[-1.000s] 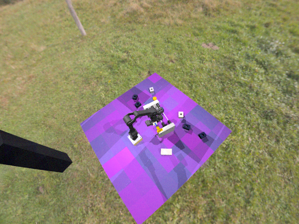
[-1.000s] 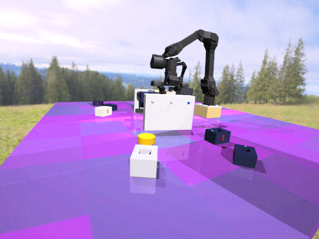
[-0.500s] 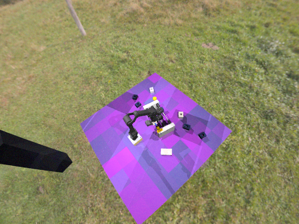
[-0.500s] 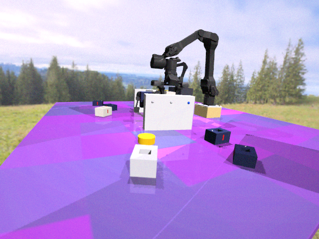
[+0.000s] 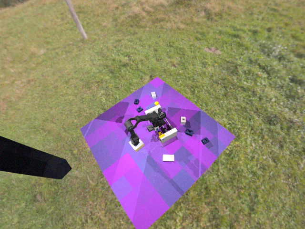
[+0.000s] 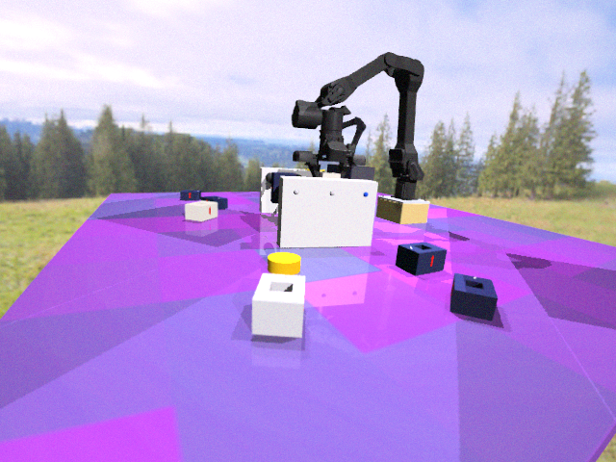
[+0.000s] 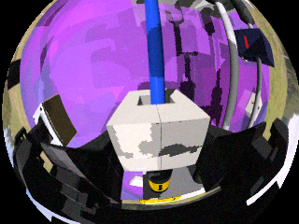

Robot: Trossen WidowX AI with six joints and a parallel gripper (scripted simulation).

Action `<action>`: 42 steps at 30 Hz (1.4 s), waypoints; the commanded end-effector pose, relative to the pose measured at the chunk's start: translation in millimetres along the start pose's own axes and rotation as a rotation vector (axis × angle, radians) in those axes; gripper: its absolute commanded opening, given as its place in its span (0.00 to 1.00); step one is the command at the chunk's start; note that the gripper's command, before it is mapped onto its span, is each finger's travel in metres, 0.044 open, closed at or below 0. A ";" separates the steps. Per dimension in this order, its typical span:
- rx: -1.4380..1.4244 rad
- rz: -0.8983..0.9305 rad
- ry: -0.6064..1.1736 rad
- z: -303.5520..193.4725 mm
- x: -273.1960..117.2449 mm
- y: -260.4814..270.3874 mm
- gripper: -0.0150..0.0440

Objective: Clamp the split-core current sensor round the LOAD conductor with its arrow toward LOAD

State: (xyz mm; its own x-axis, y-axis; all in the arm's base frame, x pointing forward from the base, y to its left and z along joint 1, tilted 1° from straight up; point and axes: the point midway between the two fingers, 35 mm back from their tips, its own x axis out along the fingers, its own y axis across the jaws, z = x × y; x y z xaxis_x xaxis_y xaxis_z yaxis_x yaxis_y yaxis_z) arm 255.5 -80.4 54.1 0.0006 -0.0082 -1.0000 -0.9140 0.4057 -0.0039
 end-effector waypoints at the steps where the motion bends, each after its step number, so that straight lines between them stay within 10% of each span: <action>1: 0.000 -0.001 -0.001 -0.1 -1.3 0.0 0.25; 37: 0.001 0.003 0.000 -0.2 4.5 -2.3 0.25; 42: 0.002 0.007 0.001 -0.3 0.7 -1.2 0.48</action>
State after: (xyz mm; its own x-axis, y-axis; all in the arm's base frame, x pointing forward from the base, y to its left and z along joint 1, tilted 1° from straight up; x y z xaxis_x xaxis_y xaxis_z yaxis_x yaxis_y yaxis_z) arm 256.5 -81.2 53.3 -0.0057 -0.0062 -1.0000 -0.9134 0.4072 0.0026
